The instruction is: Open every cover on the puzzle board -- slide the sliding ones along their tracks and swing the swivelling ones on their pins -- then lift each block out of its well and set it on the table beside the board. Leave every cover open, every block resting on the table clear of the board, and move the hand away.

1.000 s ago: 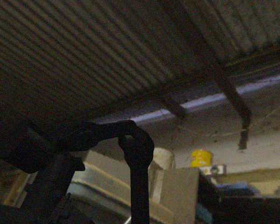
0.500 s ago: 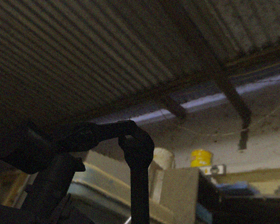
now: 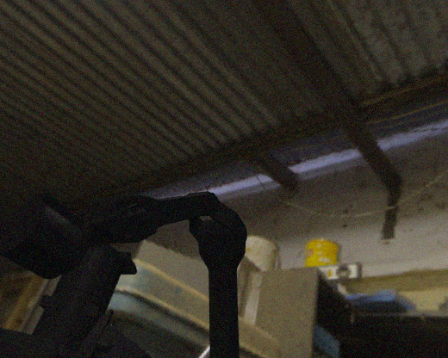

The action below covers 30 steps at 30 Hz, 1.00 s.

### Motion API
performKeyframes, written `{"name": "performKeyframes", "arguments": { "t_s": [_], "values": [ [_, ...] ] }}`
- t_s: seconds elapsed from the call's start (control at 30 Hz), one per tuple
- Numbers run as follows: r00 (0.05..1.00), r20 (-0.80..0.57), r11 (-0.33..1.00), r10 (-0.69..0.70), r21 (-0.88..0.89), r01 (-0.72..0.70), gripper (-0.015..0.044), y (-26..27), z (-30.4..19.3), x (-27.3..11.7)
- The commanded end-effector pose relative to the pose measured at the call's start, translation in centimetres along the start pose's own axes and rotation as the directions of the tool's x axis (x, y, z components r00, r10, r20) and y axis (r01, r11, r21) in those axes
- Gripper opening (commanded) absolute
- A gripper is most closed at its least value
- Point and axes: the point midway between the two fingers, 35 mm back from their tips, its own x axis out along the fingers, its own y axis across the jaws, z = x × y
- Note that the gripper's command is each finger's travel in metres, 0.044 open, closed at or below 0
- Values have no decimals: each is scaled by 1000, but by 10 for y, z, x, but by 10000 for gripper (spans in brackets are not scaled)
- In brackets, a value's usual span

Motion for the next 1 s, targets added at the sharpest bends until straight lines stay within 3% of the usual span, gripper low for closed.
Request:
{"name": "performKeyframes", "arguments": {
  "t_s": [0.0, 0.97],
  "values": [
    [1000, 1, 1000, -1, -4, 1, 144, 0, 0, 0],
    [1000, 1, 1000, -1, -4, 1, 144, 0, 0, 17]
  ]
}}
